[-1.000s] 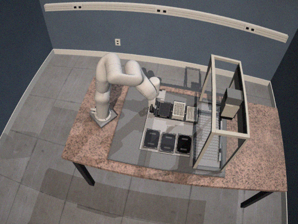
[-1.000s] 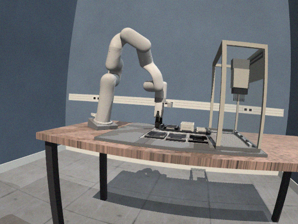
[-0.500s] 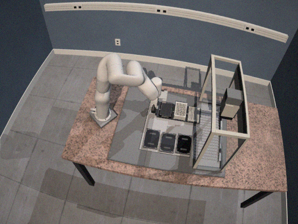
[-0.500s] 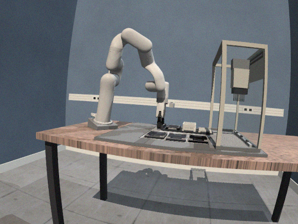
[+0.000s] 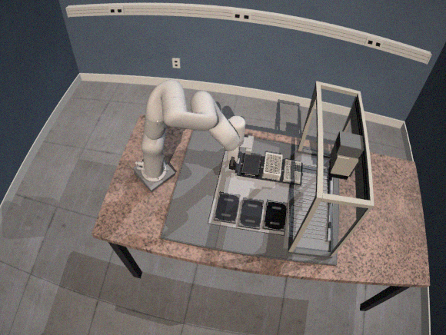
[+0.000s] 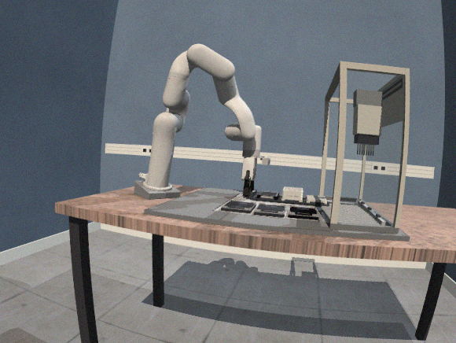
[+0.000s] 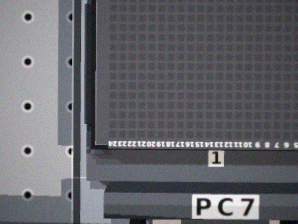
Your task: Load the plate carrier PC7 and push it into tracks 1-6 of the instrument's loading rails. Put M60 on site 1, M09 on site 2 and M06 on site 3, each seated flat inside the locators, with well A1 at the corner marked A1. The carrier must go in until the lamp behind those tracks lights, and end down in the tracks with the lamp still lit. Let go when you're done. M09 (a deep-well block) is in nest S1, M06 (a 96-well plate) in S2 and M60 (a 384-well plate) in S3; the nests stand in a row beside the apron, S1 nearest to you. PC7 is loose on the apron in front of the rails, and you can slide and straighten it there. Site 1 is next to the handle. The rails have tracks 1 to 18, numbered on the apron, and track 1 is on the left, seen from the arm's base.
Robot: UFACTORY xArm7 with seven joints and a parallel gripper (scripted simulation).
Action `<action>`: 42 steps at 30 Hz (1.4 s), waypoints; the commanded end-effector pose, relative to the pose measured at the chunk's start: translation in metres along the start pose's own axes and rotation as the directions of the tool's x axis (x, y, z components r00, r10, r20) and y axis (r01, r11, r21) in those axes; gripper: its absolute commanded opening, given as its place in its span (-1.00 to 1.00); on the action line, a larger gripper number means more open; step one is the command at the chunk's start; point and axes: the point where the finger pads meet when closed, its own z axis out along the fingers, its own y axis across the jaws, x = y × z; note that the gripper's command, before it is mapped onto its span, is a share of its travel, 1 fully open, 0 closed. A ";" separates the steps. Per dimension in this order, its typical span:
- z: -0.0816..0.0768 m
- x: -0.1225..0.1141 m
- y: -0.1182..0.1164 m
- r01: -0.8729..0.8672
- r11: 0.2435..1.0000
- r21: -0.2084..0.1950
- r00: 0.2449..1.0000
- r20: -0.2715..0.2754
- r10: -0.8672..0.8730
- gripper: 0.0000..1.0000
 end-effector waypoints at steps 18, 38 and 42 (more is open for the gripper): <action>-0.001 0.020 0.000 -0.001 1.000 0.001 1.000 -0.003 0.001 0.63; -0.001 0.038 0.000 -0.001 1.000 0.001 1.000 -0.003 0.001 0.63; -0.001 0.040 0.000 -0.001 1.000 0.001 1.000 -0.003 0.001 0.63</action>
